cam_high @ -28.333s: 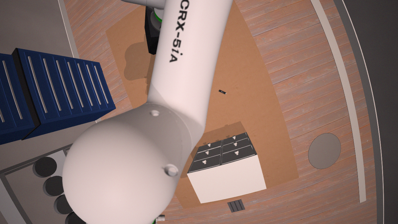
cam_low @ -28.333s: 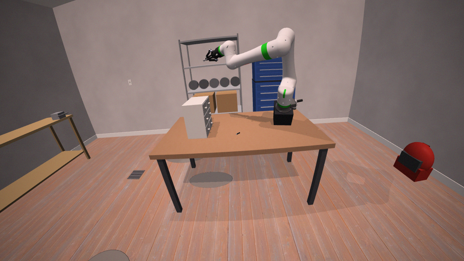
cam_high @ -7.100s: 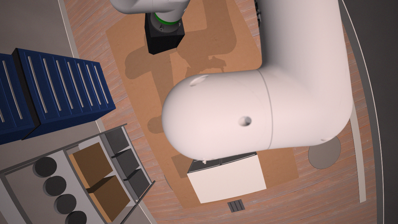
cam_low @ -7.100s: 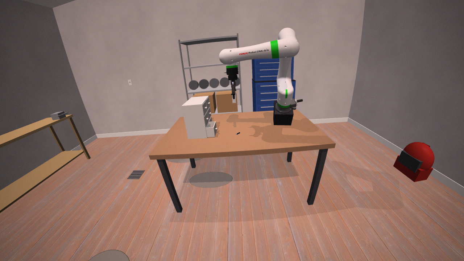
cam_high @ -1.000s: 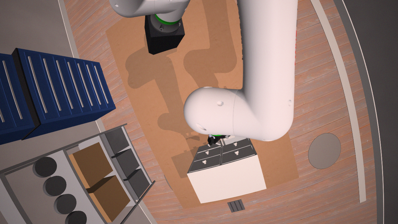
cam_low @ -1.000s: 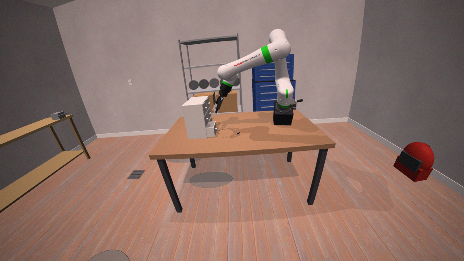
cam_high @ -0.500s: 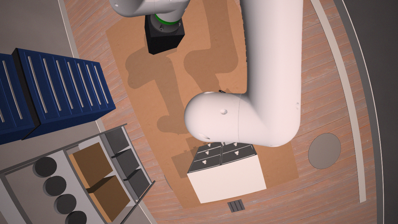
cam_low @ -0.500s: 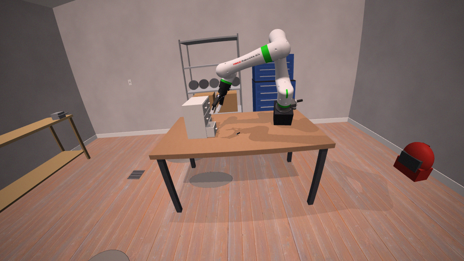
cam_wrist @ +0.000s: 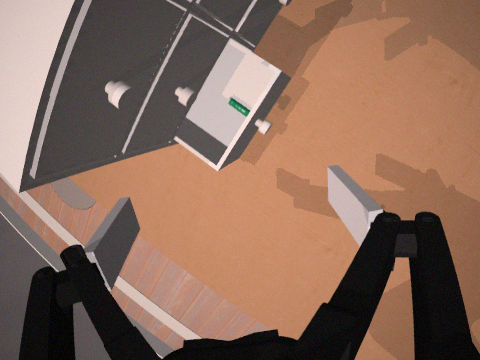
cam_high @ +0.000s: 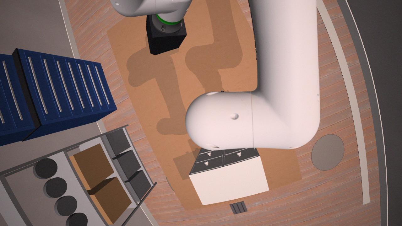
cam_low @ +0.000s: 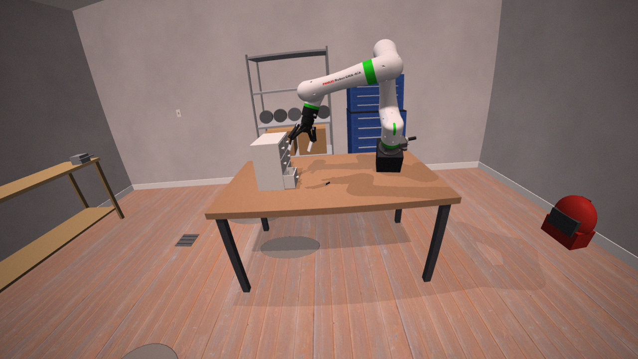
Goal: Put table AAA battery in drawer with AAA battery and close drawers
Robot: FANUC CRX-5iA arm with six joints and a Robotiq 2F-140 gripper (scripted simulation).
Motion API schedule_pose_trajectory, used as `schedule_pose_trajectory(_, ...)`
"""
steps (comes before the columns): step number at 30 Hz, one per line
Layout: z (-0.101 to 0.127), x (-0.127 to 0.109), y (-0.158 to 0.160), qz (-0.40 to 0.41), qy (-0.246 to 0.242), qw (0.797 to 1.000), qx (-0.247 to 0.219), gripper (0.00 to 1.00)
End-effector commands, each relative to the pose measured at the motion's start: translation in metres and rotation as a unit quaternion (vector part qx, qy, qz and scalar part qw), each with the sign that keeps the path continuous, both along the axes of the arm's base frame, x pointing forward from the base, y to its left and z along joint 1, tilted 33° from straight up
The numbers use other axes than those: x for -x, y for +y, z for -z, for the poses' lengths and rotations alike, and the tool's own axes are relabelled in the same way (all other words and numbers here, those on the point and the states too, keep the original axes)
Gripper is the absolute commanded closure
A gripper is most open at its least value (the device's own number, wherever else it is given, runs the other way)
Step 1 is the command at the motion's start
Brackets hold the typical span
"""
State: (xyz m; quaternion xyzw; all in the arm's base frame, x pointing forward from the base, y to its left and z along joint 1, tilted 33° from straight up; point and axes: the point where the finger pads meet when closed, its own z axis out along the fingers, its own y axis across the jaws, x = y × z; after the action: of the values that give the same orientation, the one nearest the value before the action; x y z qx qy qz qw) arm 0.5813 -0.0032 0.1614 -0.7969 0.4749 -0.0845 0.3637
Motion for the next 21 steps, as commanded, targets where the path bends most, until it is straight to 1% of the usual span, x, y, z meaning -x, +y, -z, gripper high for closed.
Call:
schedule_pose_trajectory(1,-0.013,0.021,-0.009,0.092,0.088,0.990,-0.056,0.00)
schedule_pose_trajectory(5,-0.021,0.035,-0.016,0.150,0.138,0.975,-0.084,0.00)
schedule_pose_trajectory(9,-0.028,0.047,-0.024,0.208,0.187,0.954,-0.110,0.00)
schedule_pose_trajectory(11,-0.028,0.047,-0.024,0.208,0.187,0.954,-0.110,0.00)
schedule_pose_trajectory(12,-0.030,0.050,-0.026,0.250,0.223,0.933,-0.130,0.00)
schedule_pose_trajectory(16,-0.035,0.059,-0.032,0.304,0.265,0.903,-0.150,0.00)
schedule_pose_trajectory(21,-0.040,0.067,-0.037,0.374,0.318,0.853,-0.176,0.00)
